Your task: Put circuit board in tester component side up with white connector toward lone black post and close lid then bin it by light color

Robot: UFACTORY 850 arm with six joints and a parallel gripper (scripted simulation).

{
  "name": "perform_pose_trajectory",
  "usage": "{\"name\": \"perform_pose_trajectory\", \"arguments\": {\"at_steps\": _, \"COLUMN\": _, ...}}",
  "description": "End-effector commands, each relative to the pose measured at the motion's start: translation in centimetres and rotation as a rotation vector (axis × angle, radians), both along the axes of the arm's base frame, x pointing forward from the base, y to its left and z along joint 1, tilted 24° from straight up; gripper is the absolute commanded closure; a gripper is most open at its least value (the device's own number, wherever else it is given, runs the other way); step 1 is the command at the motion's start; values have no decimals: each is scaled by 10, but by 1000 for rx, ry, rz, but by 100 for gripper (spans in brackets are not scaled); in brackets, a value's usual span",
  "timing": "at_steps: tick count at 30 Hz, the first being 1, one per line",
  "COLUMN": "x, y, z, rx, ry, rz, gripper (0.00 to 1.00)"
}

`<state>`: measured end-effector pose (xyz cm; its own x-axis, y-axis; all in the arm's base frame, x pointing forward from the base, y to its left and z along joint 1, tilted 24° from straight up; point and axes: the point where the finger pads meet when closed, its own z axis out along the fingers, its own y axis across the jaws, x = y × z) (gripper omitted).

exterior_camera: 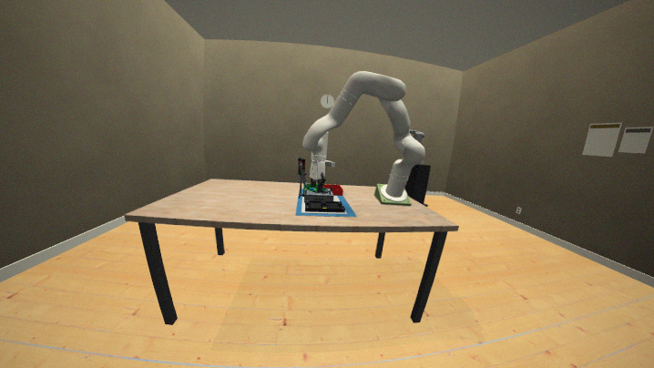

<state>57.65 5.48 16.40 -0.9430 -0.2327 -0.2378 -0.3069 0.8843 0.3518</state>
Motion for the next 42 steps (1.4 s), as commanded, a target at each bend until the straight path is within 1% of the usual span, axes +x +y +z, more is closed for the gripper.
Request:
{"name": "perform_pose_trajectory", "arguments": {"at_steps": 1, "x": 1, "y": 0, "z": 1, "rx": 4, "ry": 69, "rz": -122, "gripper": 21}}
{"name": "perform_pose_trajectory", "arguments": {"at_steps": 2, "x": 1, "y": 0, "z": 1, "rx": 4, "ry": 69, "rz": -122, "gripper": 21}}
{"name": "perform_pose_trajectory", "arguments": {"at_steps": 5, "x": 1, "y": 0, "z": 1, "rx": 19, "ry": 118, "rz": -234, "gripper": 21}}
{"name": "perform_pose_trajectory", "arguments": {"at_steps": 17, "x": 1, "y": 0, "z": 1, "rx": 58, "ry": 246, "rz": -524, "gripper": 21}}
{"name": "perform_pose_trajectory", "arguments": {"at_steps": 19, "x": 1, "y": 0, "z": 1, "rx": 58, "ry": 246, "rz": -524, "gripper": 21}}
{"name": "perform_pose_trajectory", "arguments": {"at_steps": 22, "x": 1, "y": 0, "z": 1, "rx": 73, "ry": 295, "rz": -637, "gripper": 21}}
{"name": "perform_pose_trajectory", "arguments": {"at_steps": 34, "x": 1, "y": 0, "z": 1, "rx": 112, "ry": 422, "rz": -928, "gripper": 21}}
{"name": "perform_pose_trajectory", "arguments": {"at_steps": 36, "x": 1, "y": 0, "z": 1, "rx": 112, "ry": 422, "rz": -928, "gripper": 21}}
{"name": "perform_pose_trajectory", "arguments": {"at_steps": 39, "x": 1, "y": 0, "z": 1, "rx": 127, "ry": 469, "rz": -1036, "gripper": 21}}
{"name": "perform_pose_trajectory", "arguments": {"at_steps": 42, "x": 1, "y": 0, "z": 1, "rx": 136, "ry": 499, "rz": -1104, "gripper": 21}}
